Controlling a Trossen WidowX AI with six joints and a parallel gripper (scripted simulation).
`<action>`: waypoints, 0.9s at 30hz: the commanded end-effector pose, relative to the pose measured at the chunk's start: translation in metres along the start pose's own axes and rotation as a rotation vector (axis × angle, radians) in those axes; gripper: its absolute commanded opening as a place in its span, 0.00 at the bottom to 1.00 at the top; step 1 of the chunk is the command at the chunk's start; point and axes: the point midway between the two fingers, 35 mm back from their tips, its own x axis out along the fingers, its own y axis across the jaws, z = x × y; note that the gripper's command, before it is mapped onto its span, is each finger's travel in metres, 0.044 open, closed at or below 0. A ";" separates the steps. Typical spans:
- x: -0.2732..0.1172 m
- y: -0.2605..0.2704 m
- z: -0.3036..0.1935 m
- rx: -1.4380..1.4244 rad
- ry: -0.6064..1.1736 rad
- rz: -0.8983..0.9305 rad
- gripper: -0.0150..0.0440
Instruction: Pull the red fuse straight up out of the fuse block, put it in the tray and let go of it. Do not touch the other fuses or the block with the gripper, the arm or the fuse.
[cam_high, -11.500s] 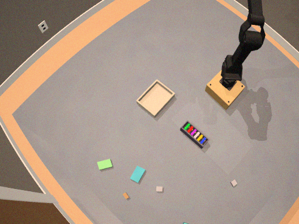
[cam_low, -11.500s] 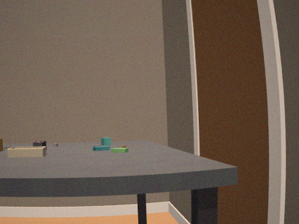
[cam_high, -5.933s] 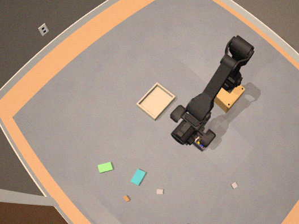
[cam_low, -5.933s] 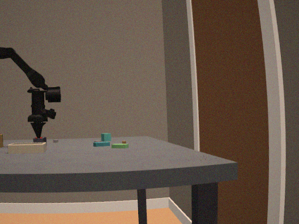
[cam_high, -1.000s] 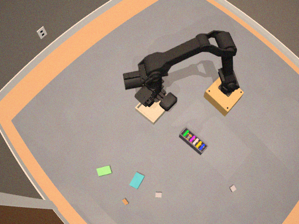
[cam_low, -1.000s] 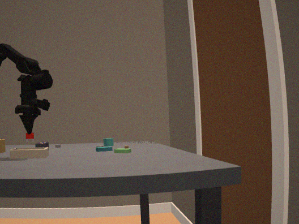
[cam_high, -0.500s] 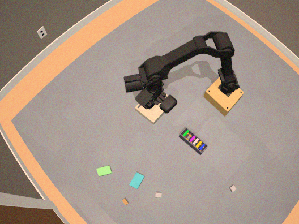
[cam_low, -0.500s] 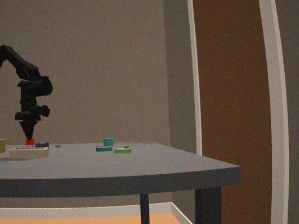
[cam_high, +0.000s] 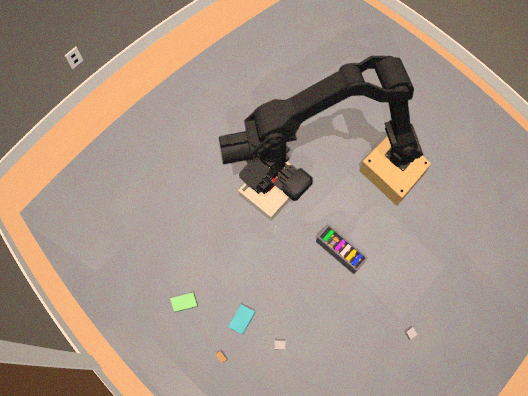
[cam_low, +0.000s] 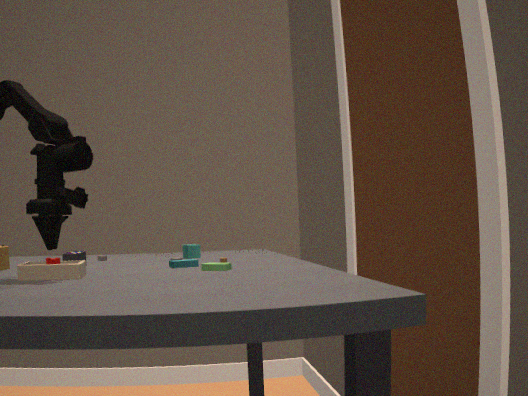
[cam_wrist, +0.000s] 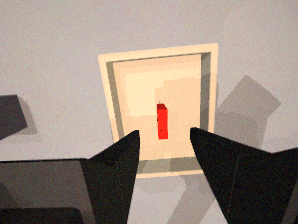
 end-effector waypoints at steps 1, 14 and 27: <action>-0.001 0.000 0.000 0.000 -0.001 -0.001 0.79; -0.037 0.000 0.000 -0.004 0.006 -0.001 0.81; -0.034 0.000 0.000 0.000 0.007 0.005 0.81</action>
